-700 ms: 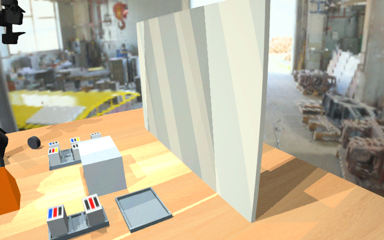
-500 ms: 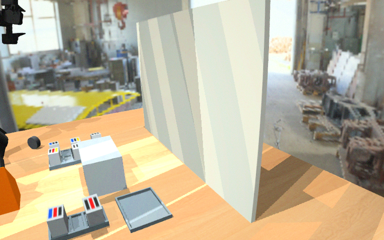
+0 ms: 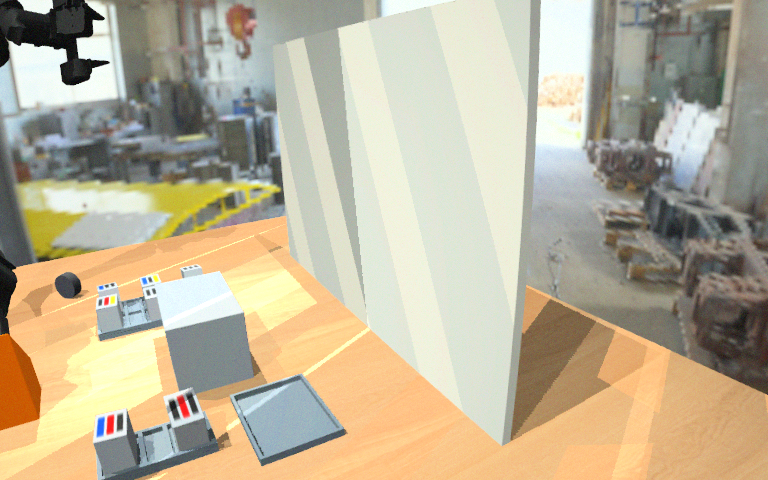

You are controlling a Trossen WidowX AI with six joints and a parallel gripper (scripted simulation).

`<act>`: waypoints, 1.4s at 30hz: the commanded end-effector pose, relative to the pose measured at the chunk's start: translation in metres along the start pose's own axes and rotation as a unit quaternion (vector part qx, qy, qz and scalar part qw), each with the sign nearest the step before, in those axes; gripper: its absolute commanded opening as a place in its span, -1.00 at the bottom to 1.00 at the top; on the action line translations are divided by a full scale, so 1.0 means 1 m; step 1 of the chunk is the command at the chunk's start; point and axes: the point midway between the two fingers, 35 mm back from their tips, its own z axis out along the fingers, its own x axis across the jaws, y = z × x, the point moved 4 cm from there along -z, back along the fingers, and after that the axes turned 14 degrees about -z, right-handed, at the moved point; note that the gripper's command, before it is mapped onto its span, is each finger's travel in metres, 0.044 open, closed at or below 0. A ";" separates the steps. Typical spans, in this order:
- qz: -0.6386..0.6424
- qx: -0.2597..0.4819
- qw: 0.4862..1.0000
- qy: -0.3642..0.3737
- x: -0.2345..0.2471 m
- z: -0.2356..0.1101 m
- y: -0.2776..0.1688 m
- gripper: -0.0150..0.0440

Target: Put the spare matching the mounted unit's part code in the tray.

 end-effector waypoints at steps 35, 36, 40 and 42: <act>-0.278 0.271 0.742 -0.547 -0.355 -0.069 0.341 1.00; -0.276 0.294 0.737 -0.543 -0.363 -0.075 0.343 1.00; -0.266 0.383 0.722 -0.511 -0.391 -0.102 0.347 1.00; -0.264 0.395 0.721 -0.505 -0.395 -0.106 0.347 1.00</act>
